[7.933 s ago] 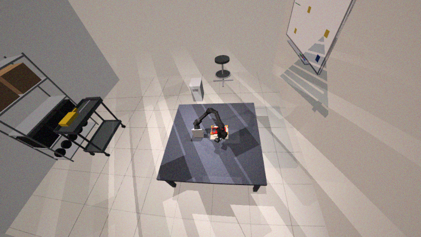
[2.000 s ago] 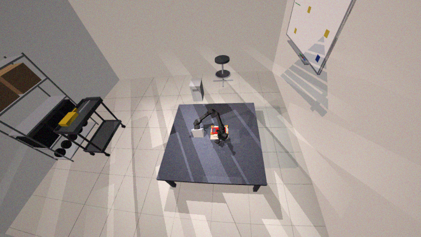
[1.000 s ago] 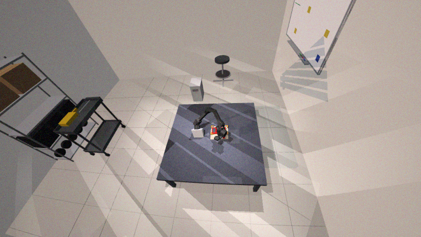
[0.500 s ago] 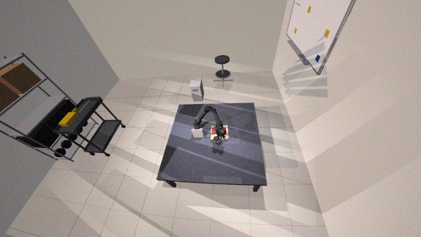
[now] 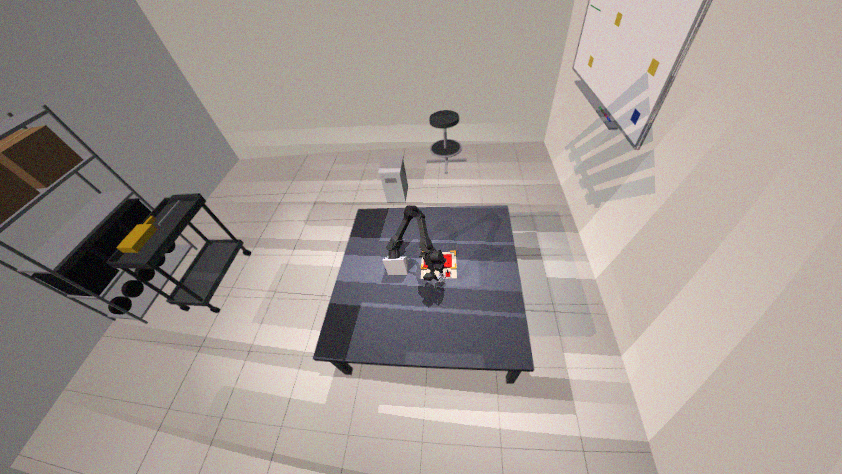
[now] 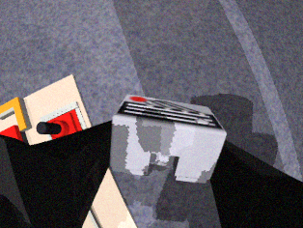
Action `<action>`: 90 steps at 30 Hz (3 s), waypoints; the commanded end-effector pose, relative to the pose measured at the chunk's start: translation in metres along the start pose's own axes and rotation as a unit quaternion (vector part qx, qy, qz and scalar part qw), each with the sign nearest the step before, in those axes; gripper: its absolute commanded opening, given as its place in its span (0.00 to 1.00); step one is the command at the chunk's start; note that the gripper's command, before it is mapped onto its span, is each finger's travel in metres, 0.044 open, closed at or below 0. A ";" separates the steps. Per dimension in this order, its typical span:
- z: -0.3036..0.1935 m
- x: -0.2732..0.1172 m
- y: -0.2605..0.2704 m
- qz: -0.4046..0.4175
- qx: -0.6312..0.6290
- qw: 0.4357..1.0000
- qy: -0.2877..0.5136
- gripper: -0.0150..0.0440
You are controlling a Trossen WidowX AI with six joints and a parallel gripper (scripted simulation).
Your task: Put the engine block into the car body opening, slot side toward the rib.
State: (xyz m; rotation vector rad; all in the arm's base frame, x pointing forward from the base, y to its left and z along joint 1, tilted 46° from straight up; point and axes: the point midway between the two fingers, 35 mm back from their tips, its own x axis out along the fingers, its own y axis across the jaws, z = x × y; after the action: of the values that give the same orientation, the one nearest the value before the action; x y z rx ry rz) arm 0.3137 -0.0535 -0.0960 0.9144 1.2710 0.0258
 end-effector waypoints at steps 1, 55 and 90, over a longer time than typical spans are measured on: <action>-0.008 -0.006 0.004 0.006 0.005 0.995 -0.104 0.25; -0.056 0.067 0.007 0.011 0.009 0.981 -0.192 0.25; -0.068 0.087 0.006 0.008 0.010 0.981 -0.194 1.00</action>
State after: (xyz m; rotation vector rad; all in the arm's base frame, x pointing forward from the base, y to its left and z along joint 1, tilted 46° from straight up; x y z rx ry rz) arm 0.2908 0.0319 -0.1625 0.8964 0.9006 -0.1466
